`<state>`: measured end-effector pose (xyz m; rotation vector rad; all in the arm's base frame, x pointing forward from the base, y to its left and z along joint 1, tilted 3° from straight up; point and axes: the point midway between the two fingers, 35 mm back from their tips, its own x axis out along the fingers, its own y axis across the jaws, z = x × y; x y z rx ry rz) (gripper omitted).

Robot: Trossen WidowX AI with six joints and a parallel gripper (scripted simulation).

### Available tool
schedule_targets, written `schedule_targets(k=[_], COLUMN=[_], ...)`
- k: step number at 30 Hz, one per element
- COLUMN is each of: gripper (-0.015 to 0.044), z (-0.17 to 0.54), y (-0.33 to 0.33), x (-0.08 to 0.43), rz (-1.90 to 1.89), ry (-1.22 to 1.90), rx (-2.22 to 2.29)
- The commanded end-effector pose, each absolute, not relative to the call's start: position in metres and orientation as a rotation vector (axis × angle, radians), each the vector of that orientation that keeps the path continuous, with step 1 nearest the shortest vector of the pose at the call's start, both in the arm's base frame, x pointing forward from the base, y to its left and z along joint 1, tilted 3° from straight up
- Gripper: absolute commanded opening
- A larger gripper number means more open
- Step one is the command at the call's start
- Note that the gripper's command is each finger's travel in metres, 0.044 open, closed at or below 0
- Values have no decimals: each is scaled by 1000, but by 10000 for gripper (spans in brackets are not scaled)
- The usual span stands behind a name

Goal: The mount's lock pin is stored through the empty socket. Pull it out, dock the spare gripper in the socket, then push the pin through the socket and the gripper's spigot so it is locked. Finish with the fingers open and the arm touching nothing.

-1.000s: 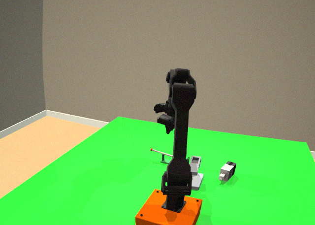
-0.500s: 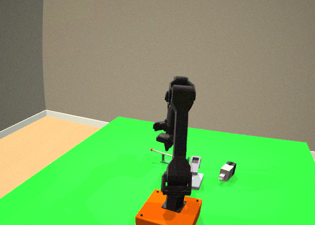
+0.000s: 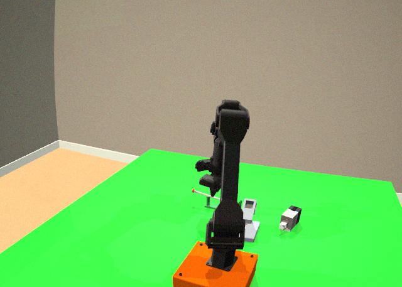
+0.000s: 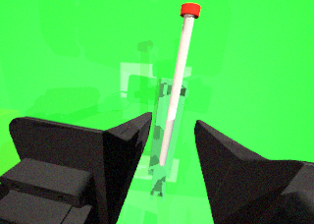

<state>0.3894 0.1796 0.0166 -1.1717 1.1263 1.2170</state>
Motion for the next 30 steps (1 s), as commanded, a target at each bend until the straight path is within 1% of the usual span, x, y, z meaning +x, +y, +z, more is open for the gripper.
schedule_targets(k=[1, 23, 29, 30], gripper=[180, 180, 23, 16], z=[10, -20, -20, -20], y=[178, 177, 177, 177], x=[389, 389, 389, 389], rz=[1219, 1219, 1219, 1219], ry=[1128, 1128, 1128, 1128], rx=[-1180, -1180, -1180, -1180])
